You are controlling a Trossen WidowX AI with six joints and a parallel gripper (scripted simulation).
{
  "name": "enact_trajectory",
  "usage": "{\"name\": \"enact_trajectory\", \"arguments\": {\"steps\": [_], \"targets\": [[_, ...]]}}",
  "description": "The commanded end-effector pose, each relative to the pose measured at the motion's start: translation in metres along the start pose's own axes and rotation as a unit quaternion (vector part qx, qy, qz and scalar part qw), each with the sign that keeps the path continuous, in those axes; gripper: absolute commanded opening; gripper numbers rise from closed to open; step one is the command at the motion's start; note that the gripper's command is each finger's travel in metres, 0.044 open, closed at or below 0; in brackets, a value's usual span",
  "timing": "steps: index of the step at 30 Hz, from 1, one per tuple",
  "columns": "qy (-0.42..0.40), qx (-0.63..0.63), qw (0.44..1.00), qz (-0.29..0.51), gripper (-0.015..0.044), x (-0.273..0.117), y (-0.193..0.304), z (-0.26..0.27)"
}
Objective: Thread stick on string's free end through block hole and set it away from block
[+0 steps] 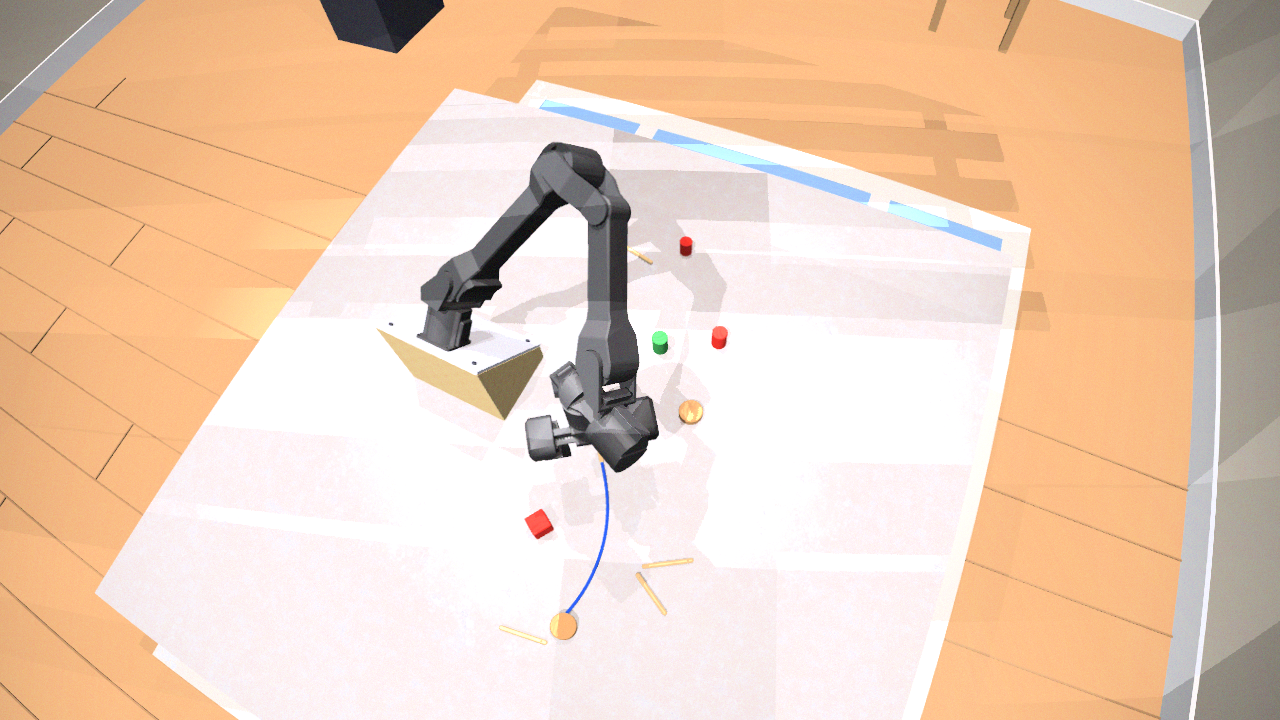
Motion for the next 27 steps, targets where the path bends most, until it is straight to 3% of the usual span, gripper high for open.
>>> {"name": "enact_trajectory", "arguments": {"steps": [1, 2, 14, 27], "targets": [[0.002, -0.018, 1.000, -0.001, 0.0440, -0.0001, -0.0039, -0.0012], [0.002, -0.018, 1.000, -0.001, 0.0440, -0.0001, -0.0039, -0.0012], [0.002, -0.018, 1.000, -0.001, 0.0125, -0.0001, -0.0039, -0.0012], [0.002, -0.018, 1.000, -0.001, 0.0122, 0.0039, -0.0035, -0.0013]]}}
Point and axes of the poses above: the point midway between the two fingers, 35 mm back from their tips, its own x axis out along the fingers, its own z axis across the jaws, y = z × x, the point moved 4 cm from there along -x, back along the fingers, and after that the axes turned 13 degrees about -x, right-handed, at the moved point
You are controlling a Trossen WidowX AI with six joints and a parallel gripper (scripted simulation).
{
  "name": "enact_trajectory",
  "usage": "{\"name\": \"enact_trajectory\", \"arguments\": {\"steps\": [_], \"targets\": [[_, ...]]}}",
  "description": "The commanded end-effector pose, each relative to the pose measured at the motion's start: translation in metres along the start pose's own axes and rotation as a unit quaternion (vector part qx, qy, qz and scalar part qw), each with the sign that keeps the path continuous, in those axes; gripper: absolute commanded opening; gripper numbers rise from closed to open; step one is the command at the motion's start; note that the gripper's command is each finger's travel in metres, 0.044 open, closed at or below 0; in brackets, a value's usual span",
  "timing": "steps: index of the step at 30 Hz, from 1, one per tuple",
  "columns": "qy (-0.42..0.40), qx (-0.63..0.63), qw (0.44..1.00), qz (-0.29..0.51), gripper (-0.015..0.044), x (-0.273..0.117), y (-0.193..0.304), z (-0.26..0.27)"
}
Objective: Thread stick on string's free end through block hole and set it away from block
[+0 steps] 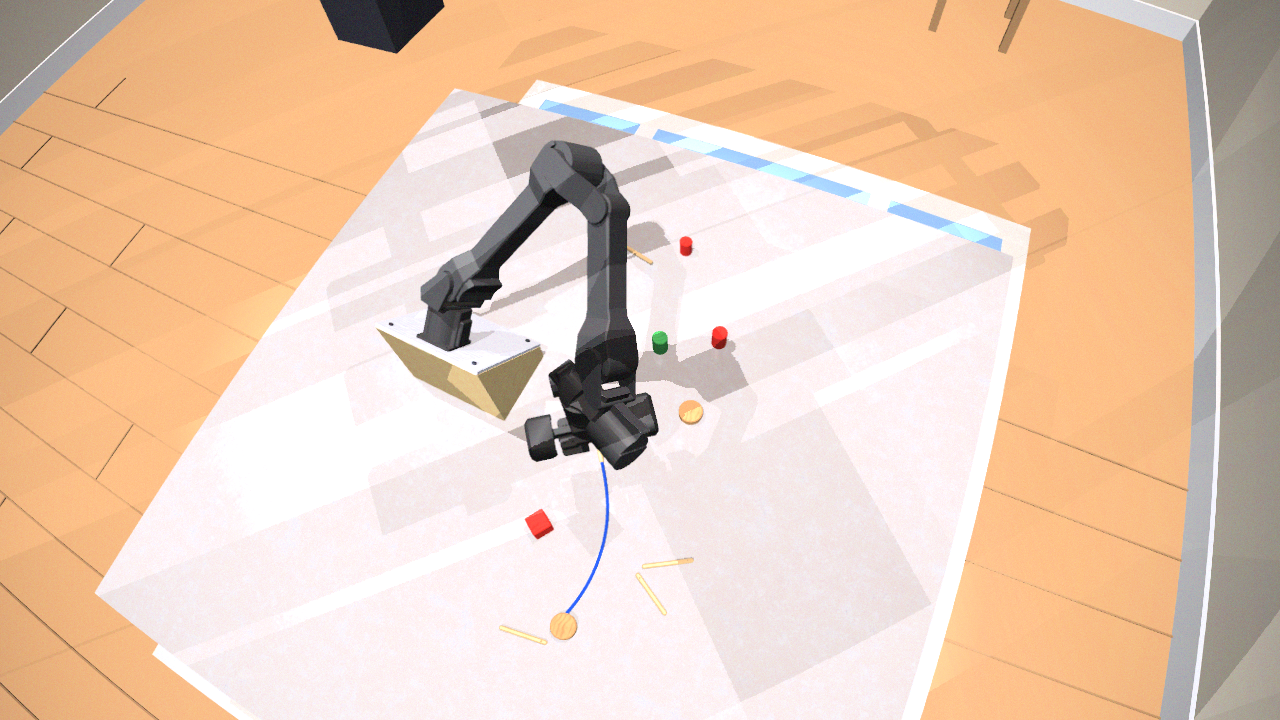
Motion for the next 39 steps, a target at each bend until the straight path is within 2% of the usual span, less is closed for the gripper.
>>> {"name": "enact_trajectory", "arguments": {"steps": [1, 39], "targets": [[0.001, 0.001, 1.000, -0.001, 0.0122, 0.005, 0.000, 0.000], [0.002, 0.001, 1.000, -0.002, 0.0122, 0.060, -0.002, 0.000]]}}
Point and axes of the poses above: the point midway between the two fingers, 35 mm back from their tips, its own x axis out along the fingers, its own z axis across the jaws, y = z × x, the point moved 4 cm from there along -x, back along the fingers, and after that the axes turned 13 degrees about -x, right-handed, at the moved point
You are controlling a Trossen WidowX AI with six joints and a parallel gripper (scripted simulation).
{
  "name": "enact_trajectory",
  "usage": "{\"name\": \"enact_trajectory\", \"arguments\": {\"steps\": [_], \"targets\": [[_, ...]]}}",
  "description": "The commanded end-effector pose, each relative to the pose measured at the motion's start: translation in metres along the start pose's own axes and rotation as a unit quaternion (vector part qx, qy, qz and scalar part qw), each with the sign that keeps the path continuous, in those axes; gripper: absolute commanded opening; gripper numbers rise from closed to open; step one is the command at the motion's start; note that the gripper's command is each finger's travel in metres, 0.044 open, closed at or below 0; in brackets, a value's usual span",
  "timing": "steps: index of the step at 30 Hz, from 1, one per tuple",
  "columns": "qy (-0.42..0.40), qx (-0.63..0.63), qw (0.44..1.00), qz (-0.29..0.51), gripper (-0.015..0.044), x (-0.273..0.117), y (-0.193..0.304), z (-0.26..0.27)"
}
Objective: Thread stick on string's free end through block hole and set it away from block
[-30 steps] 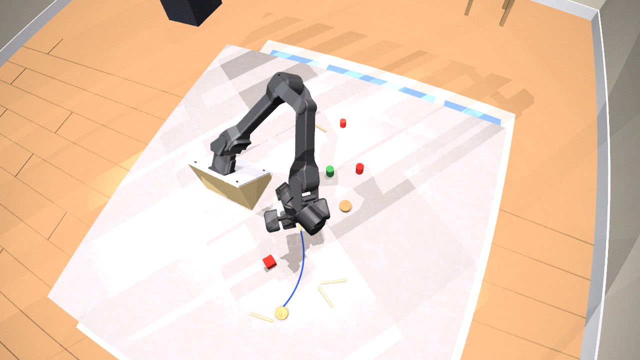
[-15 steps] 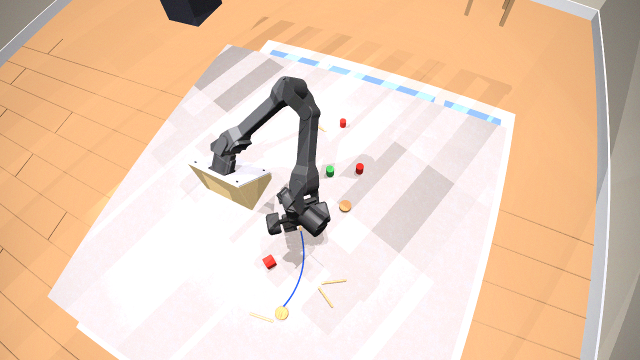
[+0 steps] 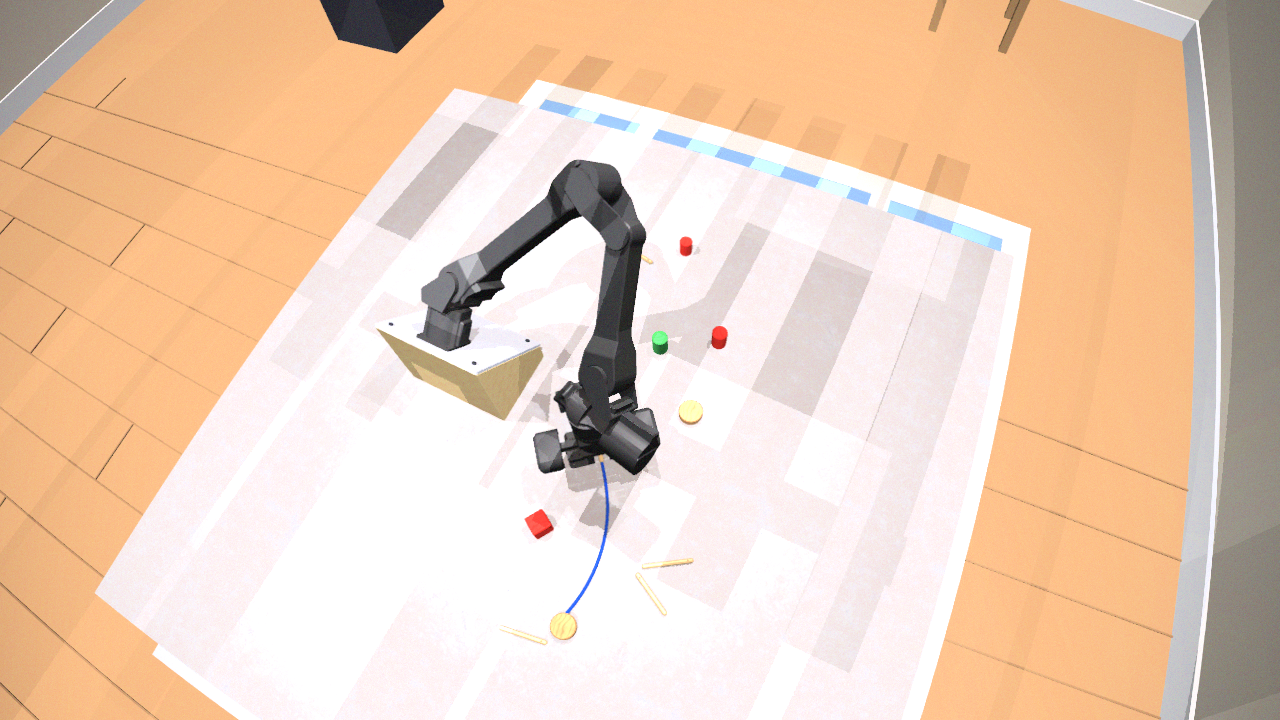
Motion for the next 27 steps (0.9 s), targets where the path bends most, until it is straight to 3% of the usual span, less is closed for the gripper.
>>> {"name": "enact_trajectory", "arguments": {"steps": [1, 3, 8, 27], "targets": [[0.000, 0.004, 1.000, -0.003, 0.0122, 0.002, -0.001, 0.001], [0.000, 0.004, 1.000, -0.003, 0.0122, 0.002, -0.001, 0.001], [-0.001, 0.001, 1.000, -0.001, 0.0000, 0.001, -0.001, 0.001], [-0.001, 0.001, 1.000, 0.000, 0.0000, -0.012, 0.001, 0.001]]}}
Point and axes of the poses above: the point midway between the two fingers, 35 mm back from their tips, its own x axis out along the fingers, its own z axis across the jaws, y = z × x, the point moved 4 cm from there along -x, back along the fingers, and after that the axes turned 13 degrees about -x, right-handed, at the moved point
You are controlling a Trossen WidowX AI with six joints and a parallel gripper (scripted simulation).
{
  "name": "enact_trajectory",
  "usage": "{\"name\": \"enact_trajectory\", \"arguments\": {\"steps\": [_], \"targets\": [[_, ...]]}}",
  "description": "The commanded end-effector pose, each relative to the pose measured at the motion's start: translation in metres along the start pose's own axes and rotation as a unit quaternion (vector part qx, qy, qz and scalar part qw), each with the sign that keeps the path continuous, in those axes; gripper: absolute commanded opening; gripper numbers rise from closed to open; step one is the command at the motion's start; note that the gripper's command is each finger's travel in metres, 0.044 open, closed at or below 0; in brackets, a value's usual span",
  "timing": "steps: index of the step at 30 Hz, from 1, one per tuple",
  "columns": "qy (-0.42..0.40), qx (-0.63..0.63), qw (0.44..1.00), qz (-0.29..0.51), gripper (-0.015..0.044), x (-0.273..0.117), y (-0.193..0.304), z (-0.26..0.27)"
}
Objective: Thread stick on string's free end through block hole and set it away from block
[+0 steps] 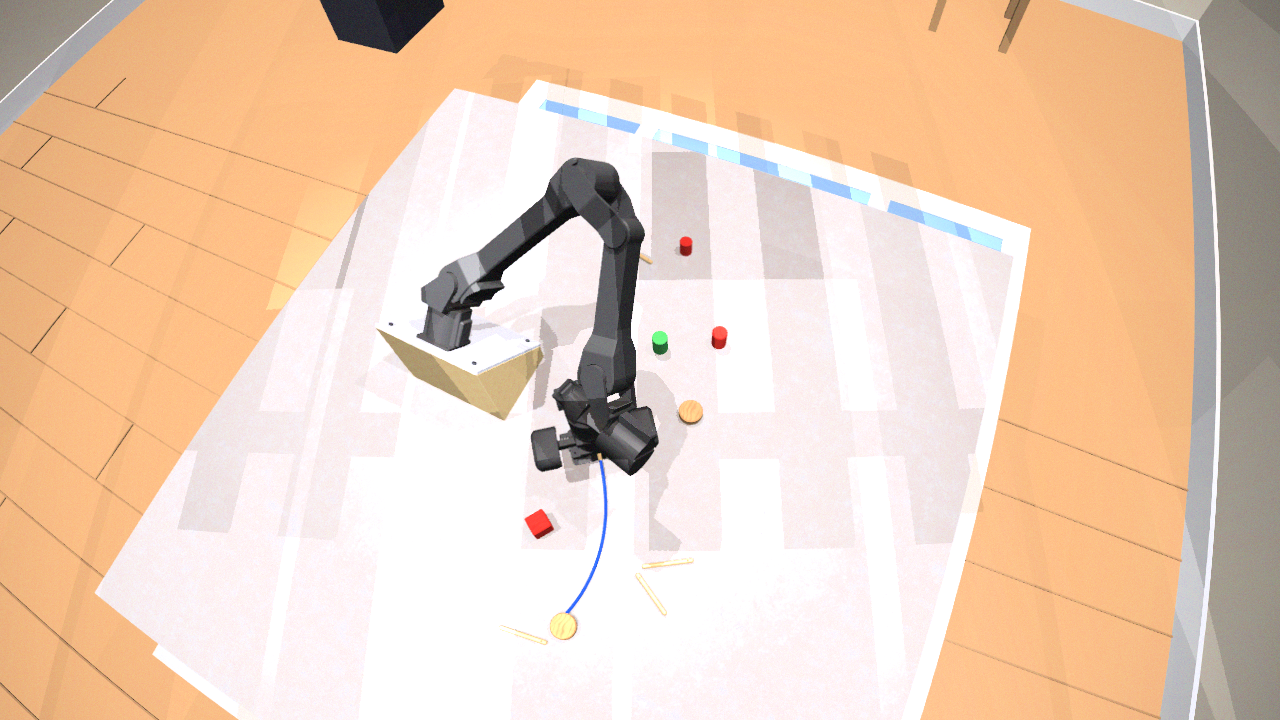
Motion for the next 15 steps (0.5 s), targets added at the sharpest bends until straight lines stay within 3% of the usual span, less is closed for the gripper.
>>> {"name": "enact_trajectory", "arguments": {"steps": [1, 15], "targets": [[0.001, -0.004, 1.000, 0.005, 0.0000, -0.007, 0.002, -0.002], [0.000, -0.004, 1.000, 0.006, 0.0000, -0.025, 0.003, -0.001]]}}
Point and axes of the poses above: the point midway between the two fingers, 35 mm back from their tips, its own x axis out along the fingers, its own z axis across the jaws, y = z × x, the point moved 4 cm from there along -x, back along the fingers, and after that the axes turned 13 degrees about -x, right-handed, at the moved point
